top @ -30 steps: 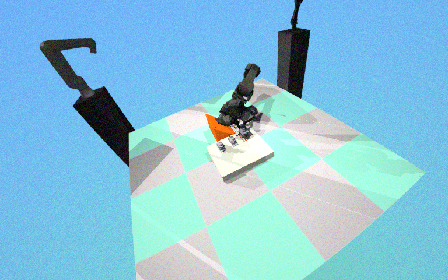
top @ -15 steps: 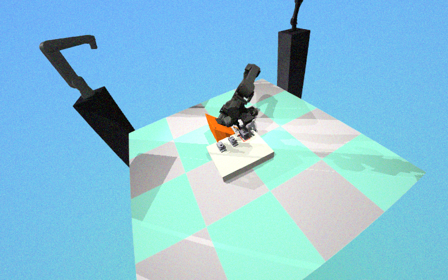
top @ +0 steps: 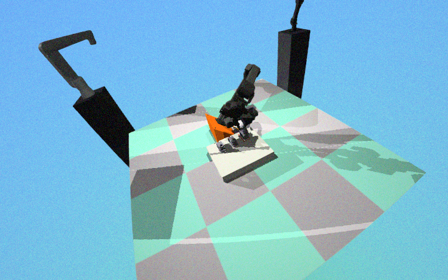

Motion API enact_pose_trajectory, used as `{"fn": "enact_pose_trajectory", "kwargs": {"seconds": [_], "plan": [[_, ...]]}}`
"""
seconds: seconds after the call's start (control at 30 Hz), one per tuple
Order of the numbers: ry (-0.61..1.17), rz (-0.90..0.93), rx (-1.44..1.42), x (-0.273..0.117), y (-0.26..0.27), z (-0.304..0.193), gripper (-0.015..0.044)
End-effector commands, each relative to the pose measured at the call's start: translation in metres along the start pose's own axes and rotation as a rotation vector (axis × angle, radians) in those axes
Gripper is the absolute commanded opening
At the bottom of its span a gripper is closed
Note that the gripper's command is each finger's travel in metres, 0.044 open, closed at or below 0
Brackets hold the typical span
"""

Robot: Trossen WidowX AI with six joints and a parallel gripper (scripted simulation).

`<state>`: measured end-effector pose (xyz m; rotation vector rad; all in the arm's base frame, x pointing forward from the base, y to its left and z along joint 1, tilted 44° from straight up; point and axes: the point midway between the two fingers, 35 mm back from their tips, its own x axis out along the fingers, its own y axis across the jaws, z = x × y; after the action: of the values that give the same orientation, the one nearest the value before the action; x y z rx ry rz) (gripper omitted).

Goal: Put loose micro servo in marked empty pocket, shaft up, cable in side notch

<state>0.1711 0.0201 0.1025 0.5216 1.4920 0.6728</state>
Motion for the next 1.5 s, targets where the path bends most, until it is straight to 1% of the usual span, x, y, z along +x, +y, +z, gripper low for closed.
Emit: {"fn": "enact_pose_trajectory", "kwargs": {"seconds": [0.0, 1.33, 1.47], "plan": [[-0.01, -0.001, 0.0, 0.003, 0.001, 0.001, 0.0], [-0.01, 0.0, -0.001, 0.045, 0.001, 0.001, 0.0], [-0.01, 0.0, -0.001, 0.044, 0.0, 0.0, 0.0105]]}}
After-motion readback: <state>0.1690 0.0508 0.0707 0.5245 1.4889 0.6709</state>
